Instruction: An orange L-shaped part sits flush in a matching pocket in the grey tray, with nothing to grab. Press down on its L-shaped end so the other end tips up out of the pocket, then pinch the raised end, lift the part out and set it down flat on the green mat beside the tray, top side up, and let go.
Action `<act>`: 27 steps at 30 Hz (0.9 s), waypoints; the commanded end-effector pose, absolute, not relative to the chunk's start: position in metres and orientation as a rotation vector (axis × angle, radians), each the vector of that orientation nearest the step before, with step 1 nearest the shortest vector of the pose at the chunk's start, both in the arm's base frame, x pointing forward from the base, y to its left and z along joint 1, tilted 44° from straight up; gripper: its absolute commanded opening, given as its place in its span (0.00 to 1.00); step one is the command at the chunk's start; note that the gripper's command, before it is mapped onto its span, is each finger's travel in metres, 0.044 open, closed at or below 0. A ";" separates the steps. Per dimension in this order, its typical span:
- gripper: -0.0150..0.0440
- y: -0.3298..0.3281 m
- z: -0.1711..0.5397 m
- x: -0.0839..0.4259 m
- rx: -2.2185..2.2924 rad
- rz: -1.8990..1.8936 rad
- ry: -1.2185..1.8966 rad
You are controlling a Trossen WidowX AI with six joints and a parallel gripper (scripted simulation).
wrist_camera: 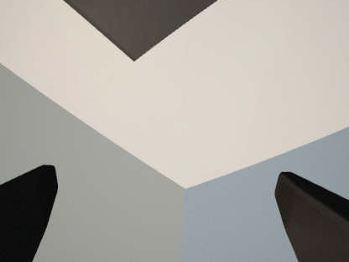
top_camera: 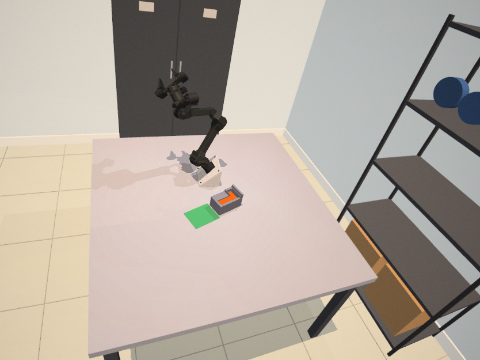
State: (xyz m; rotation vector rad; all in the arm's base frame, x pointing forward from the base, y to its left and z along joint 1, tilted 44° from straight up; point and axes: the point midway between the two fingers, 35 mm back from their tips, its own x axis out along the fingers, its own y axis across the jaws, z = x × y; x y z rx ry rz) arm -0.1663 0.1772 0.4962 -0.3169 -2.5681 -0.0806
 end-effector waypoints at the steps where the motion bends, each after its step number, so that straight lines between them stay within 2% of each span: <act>1: 0.89 0.175 0.498 -0.167 -0.315 -0.093 -2.562; 4: 0.75 0.142 0.519 -0.160 -0.262 -0.248 -2.475; 8: 0.58 0.065 0.552 -0.141 -0.089 -0.467 -2.286; 9: 0.56 0.047 0.555 -0.134 -0.045 -0.474 -2.253; 15: 0.56 -0.033 0.572 -0.085 0.064 -0.692 -1.961; 18: 0.56 -0.079 0.575 -0.043 0.130 -0.770 -1.756; 27: 0.56 -0.180 0.540 0.118 0.405 -0.824 -1.145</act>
